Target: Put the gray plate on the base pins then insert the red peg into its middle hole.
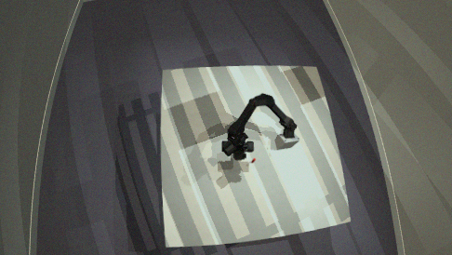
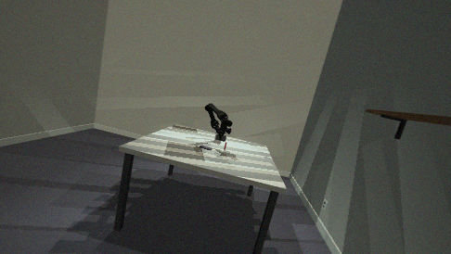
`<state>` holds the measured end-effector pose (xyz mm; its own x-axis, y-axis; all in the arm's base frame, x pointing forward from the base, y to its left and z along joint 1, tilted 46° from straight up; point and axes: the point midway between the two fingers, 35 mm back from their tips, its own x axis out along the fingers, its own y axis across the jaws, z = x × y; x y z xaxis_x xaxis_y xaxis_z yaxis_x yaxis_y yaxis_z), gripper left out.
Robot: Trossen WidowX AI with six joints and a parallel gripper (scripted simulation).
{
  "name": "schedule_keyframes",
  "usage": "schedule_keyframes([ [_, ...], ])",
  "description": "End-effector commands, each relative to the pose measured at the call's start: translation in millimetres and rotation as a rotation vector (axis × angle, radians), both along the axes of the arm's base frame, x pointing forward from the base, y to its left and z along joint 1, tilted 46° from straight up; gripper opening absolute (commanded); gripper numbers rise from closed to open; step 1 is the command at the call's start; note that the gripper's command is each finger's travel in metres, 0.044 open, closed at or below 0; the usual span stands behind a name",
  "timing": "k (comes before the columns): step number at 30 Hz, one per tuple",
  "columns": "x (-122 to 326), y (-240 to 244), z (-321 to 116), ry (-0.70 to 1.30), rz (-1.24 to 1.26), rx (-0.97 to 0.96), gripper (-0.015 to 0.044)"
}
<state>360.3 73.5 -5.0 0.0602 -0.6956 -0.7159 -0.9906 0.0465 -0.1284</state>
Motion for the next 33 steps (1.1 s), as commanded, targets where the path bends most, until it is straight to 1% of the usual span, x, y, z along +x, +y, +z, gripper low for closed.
schedule_keyframes([
  [1, 3.1, -13.3, 6.5, -0.001, 0.01, 0.001, 0.0],
  [33, 1.9, -112.3, 37.2, 0.02, 0.037, -0.017, 0.0],
])
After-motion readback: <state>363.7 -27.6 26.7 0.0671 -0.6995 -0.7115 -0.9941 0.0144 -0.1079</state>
